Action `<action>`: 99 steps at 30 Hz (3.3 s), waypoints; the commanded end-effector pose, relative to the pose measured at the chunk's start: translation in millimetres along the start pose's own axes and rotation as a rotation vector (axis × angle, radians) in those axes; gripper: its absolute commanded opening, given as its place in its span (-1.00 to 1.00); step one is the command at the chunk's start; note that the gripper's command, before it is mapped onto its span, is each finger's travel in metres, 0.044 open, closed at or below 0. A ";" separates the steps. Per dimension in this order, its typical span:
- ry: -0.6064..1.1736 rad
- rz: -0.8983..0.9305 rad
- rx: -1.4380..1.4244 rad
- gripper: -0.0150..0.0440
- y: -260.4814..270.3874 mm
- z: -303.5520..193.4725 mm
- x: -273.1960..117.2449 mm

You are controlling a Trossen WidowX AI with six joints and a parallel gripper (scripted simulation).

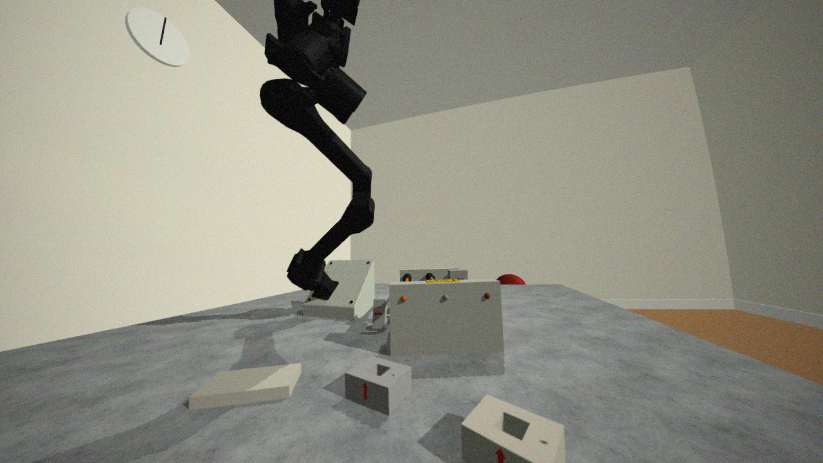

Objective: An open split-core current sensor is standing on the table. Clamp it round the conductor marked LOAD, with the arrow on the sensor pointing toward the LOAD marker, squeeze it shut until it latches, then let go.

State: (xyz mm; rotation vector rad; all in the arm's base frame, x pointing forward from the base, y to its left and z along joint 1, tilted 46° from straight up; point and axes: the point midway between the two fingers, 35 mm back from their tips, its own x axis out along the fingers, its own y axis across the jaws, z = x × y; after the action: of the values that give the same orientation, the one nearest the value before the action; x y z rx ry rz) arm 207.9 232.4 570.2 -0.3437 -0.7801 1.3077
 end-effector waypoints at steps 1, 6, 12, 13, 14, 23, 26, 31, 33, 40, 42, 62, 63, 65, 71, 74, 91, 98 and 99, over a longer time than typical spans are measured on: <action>-0.006 0.001 -0.009 0.27 1.2 2.1 0.7; -0.174 0.004 -0.246 0.72 32.7 57.1 10.3; -0.420 -0.079 -0.543 1.00 68.9 132.5 -0.7; -0.455 -0.102 -0.585 1.00 72.8 142.9 -4.5; -0.485 -0.120 -0.617 1.00 76.5 151.6 -8.0; -0.842 -0.414 -0.864 1.00 111.8 243.8 -79.5; -0.938 -0.558 -0.902 1.00 114.9 265.8 -115.3; -1.051 -0.832 -0.917 1.00 109.5 287.6 -181.0; -1.077 -0.950 -0.908 1.00 104.0 290.7 -207.4; -1.060 -1.372 -0.797 1.00 71.6 274.4 -296.3; -1.022 -1.485 -0.743 1.00 59.6 262.0 -318.8; -0.007 -1.926 0.010 1.00 -40.0 -3.4 -394.4; 0.056 -1.903 0.043 1.00 -40.4 -19.9 -390.1; 0.179 -1.847 0.104 1.00 -39.1 -51.7 -379.6; 0.509 -1.601 0.243 1.00 -18.7 -139.3 -337.1; 0.645 -1.446 0.286 1.00 0.1 -176.5 -312.4; 0.867 -1.365 0.446 1.00 21.1 -232.8 -294.4; 1.413 -1.468 0.659 1.00 57.5 -303.1 -294.2; 1.494 -1.479 0.657 1.00 63.5 -307.8 -293.6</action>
State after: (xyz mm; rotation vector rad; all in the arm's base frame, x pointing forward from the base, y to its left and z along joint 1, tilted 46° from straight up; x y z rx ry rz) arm 349.3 12.3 268.2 0.0556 0.3333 -0.1285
